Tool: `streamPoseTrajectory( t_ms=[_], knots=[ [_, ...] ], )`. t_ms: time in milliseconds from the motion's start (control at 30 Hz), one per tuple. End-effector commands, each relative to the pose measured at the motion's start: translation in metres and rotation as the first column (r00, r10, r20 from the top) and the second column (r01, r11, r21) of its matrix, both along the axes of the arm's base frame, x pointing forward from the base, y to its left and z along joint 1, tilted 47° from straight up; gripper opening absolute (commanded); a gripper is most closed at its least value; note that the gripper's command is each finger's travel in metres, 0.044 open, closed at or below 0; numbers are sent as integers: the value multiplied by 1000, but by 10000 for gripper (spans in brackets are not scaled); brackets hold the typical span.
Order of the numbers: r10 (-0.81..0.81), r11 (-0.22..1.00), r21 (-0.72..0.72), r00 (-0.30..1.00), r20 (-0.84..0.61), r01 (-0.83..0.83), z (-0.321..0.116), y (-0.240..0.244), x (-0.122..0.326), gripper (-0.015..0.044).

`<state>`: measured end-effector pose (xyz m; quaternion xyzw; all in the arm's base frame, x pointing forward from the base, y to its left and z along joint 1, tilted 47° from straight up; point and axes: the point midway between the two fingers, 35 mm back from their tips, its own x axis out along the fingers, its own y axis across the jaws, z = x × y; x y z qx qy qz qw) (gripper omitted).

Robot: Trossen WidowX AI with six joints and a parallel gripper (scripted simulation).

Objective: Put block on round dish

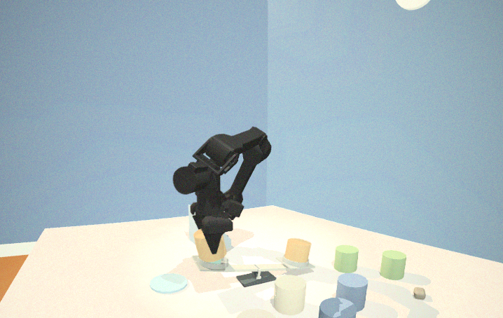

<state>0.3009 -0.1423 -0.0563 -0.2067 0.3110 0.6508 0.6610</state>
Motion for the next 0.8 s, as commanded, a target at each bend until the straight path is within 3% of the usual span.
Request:
streamPoseTrajectory(
  t_ms=[0, 767],
  knots=[
    [-7, 1000, -26, 1000, 19, 8, 3, -14, 2, 0],
    [-7, 1000, -25, 1000, 18, 7, 25, -34, -1, 0]
  ],
)
